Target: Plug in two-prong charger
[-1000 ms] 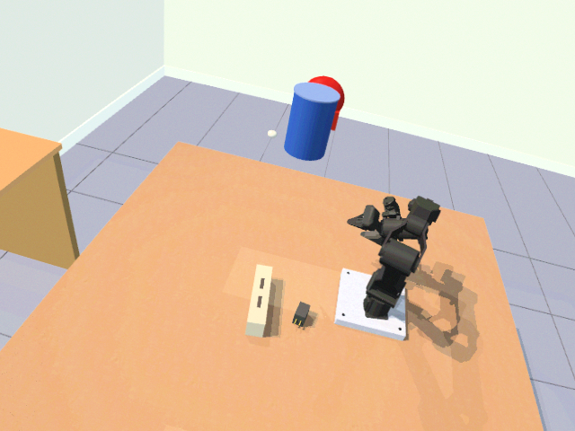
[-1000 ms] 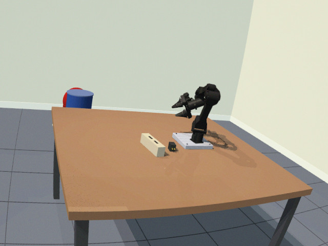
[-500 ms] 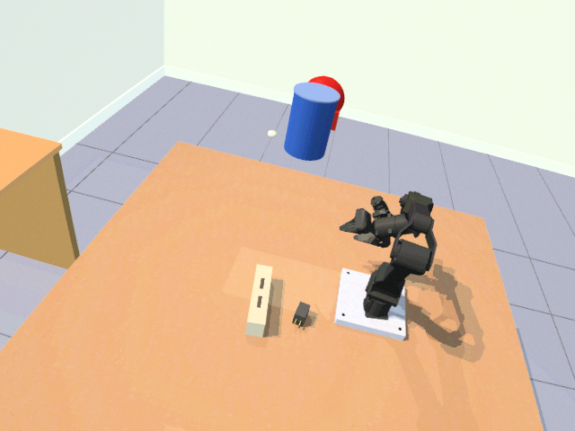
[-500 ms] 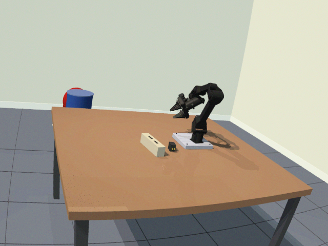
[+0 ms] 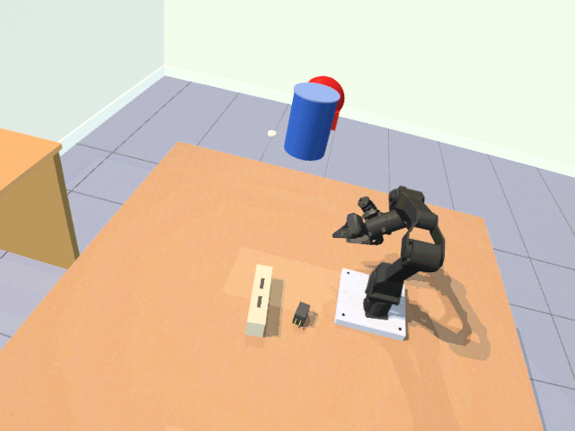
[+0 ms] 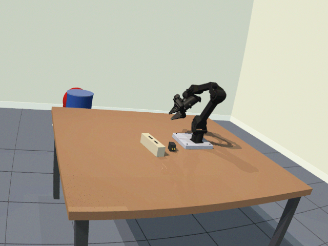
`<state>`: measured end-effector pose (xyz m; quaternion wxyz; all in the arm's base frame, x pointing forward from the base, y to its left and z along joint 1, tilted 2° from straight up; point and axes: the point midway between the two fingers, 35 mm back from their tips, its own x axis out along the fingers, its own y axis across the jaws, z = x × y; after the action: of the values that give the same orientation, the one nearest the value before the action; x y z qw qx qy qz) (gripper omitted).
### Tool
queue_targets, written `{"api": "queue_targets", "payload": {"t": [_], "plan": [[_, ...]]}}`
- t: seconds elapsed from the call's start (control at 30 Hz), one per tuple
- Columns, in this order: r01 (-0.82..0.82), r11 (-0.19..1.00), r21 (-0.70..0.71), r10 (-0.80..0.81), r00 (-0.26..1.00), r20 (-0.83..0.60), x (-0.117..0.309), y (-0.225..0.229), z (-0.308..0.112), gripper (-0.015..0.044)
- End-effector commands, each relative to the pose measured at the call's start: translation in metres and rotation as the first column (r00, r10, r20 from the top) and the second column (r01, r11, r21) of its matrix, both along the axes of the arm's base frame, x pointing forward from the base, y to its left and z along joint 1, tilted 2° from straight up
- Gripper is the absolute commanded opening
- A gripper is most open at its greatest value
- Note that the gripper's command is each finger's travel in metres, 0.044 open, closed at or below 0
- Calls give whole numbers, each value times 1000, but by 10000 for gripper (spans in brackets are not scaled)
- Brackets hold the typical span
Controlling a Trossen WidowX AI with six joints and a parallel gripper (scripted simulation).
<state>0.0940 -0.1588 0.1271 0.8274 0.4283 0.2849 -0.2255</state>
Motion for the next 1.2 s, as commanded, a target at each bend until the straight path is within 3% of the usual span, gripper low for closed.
{"api": "queue_targets", "payload": {"t": [0.0,1.17], "plan": [[-57,998,-14,57,998,-28,5,1,0,440],[-533,845,-33,512,826,-238,47,33,-15,440]]}}
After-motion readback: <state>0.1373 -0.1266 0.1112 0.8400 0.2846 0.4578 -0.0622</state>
